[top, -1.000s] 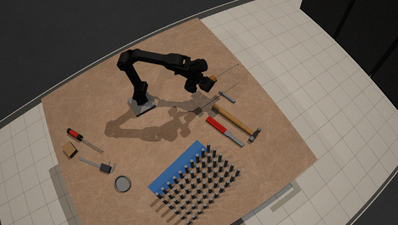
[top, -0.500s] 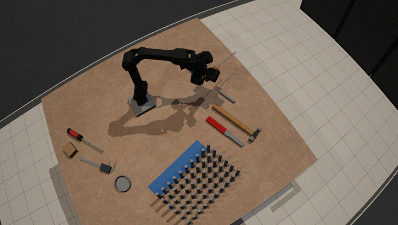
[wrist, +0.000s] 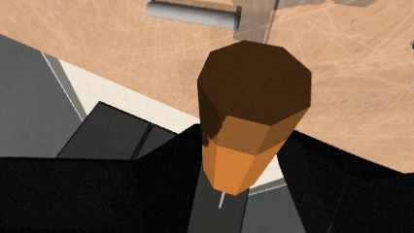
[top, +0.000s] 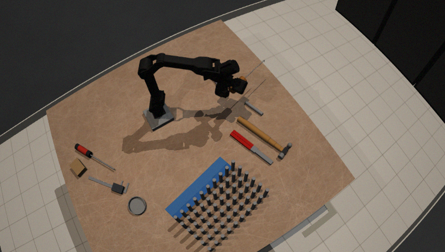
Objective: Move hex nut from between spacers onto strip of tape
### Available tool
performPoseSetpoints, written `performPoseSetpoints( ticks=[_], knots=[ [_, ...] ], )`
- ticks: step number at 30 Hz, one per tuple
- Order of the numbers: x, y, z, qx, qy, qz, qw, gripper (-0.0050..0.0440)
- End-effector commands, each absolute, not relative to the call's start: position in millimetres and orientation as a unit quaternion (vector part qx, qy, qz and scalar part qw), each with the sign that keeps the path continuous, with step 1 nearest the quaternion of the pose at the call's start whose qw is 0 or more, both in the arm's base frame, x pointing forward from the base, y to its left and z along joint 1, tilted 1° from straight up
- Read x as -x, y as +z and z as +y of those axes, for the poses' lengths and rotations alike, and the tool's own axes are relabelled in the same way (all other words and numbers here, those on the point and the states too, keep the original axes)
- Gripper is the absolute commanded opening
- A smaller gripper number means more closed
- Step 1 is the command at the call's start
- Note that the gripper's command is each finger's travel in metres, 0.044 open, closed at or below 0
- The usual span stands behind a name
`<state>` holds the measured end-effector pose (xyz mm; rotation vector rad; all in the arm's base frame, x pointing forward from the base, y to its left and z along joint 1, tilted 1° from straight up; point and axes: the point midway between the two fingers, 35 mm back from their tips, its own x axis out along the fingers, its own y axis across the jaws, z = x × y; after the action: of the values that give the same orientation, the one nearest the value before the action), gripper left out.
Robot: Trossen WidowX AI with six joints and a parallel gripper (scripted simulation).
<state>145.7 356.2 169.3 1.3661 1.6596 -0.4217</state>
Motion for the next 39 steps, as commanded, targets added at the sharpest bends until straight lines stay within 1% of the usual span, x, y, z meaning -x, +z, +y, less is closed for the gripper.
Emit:
performPoseSetpoints(
  ticks=[1,39],
  knots=[
    [-147,174,359,-0.559,-0.157,0.675,0.456,-0.005],
    [-151,117,366,-0.557,-0.16,0.676,0.456,-0.005]
  ],
)
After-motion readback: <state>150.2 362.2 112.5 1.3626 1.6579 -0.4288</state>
